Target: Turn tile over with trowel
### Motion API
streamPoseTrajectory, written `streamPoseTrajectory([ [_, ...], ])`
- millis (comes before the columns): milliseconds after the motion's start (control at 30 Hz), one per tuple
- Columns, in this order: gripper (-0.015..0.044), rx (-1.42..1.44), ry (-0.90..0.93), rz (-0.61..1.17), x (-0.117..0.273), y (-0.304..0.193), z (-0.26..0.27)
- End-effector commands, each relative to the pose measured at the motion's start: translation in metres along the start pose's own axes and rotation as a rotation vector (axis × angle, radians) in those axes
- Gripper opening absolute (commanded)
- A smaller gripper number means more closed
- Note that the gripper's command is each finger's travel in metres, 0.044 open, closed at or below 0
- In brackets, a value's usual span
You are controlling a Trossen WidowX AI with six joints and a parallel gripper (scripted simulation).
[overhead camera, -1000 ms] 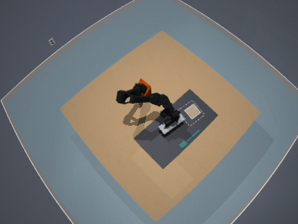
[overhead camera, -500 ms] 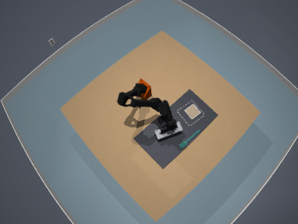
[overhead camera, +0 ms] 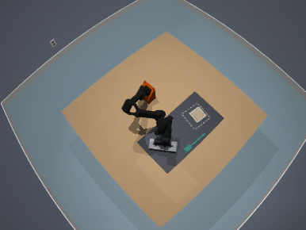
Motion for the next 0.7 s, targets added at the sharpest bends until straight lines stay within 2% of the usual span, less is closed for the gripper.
streamPoseTrajectory([
  [0, 0.0, -0.043, -0.007, -0.06, -0.012, 0.008, 0.002],
  [667, 0.0, -0.043, -0.006, -0.06, -0.03, 0.003, -0.018],
])
Point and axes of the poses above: the point midway between the two fingers, 35 mm back from their tips, its own x axis back along the fingers, its own z axis across the jaws, y = z × x, the point moved 5 cm from there along x, back along the fingers, and after that the axes turned 11 degrees about x, right-handed, at the moved point
